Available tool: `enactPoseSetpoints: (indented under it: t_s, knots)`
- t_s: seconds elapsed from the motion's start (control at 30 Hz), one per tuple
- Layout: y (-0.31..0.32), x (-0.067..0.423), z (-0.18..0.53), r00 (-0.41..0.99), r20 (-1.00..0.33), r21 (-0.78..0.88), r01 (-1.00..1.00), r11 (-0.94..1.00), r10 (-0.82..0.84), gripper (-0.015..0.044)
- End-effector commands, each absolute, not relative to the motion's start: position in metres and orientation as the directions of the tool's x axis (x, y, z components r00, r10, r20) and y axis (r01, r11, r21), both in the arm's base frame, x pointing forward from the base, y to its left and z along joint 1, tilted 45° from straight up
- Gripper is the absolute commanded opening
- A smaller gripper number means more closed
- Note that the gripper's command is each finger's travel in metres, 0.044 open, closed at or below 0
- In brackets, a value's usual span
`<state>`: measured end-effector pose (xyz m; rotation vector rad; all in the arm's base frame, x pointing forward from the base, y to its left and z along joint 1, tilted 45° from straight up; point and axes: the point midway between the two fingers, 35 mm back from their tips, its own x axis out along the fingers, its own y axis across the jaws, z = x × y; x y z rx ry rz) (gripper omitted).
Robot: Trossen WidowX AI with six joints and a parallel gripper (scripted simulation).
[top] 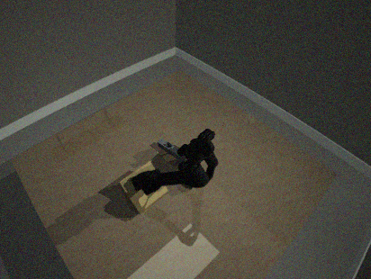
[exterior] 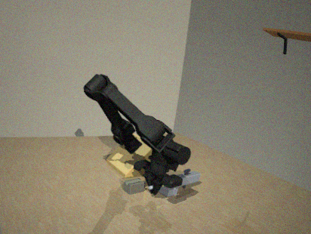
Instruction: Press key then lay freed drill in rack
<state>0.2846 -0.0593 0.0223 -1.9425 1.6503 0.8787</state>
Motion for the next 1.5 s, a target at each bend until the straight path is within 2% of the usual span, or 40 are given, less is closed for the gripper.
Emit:
enactPoseSetpoints:
  t_s: [0.0,1.47]
  knots:
    - [-0.058,0.284,0.023,0.085,-0.710,0.068,-0.980,-0.189,-0.699,0.0000]
    - [-0.094,0.295,0.065,0.086,-0.709,0.068,-0.980,-0.188,-0.700,0.0000]
